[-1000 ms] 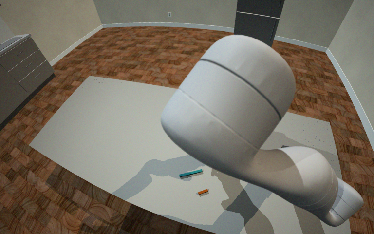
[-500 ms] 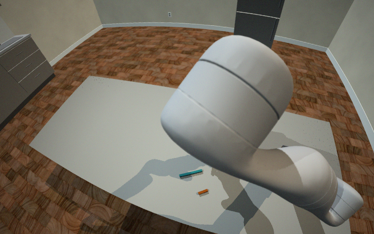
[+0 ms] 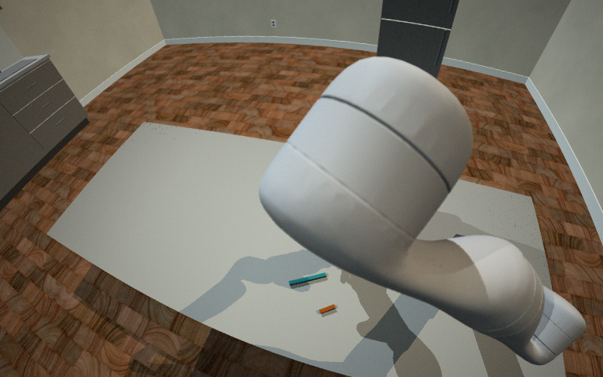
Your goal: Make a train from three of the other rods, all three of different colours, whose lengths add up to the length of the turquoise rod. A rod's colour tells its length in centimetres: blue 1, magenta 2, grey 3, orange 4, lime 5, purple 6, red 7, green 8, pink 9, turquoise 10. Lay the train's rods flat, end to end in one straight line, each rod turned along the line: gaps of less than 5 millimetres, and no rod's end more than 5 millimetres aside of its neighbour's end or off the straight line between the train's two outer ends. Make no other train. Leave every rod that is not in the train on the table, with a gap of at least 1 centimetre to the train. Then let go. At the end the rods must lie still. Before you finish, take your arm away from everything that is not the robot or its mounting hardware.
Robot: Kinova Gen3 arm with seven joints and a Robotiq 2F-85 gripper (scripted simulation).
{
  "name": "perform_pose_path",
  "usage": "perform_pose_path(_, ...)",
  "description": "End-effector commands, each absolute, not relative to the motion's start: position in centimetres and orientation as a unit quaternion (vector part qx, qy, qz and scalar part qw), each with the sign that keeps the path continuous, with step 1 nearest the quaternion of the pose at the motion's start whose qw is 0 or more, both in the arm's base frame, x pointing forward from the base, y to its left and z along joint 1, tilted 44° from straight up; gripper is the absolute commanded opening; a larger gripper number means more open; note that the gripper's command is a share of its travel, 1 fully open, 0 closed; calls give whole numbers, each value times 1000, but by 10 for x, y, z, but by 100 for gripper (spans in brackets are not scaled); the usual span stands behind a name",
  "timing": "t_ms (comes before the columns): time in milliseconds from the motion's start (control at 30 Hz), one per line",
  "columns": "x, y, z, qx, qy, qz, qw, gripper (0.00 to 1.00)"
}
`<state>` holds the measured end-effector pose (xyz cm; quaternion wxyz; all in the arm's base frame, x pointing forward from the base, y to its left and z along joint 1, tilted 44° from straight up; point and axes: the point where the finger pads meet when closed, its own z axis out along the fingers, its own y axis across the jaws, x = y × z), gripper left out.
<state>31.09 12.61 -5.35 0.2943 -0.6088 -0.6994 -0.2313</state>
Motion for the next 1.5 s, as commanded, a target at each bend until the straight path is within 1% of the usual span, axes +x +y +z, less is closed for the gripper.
perform_pose_path(0, 311, 126, -53, -609, -699, -232, 294, 5)
perform_pose_path(300, 311, 126, -53, -609, -699, -232, 294, 5)
perform_pose_path(333, 311, 126, -53, -609, -699, -232, 294, 8)
perform_pose_path(400, 311, 126, -53, -609, -699, -232, 294, 8)
perform_pose_path(433, 311, 126, -53, -609, -699, -232, 294, 12)
perform_pose_path(500, 311, 126, -53, -609, -699, -232, 294, 12)
perform_pose_path(533, 311, 126, -53, -609, -699, -232, 294, 16)
perform_pose_path(600, 311, 126, -53, -609, -699, -232, 294, 16)
perform_pose_path(633, 311, 126, -53, -609, -699, -232, 294, 20)
perform_pose_path(767, 311, 126, -53, -609, -699, -232, 294, 20)
perform_pose_path(800, 311, 126, -53, -609, -699, -232, 294, 24)
perform_pose_path(1267, 312, 124, -52, -609, -699, -232, 294, 24)
perform_pose_path(1467, 314, 113, -40, -609, -699, -232, 294, 24)
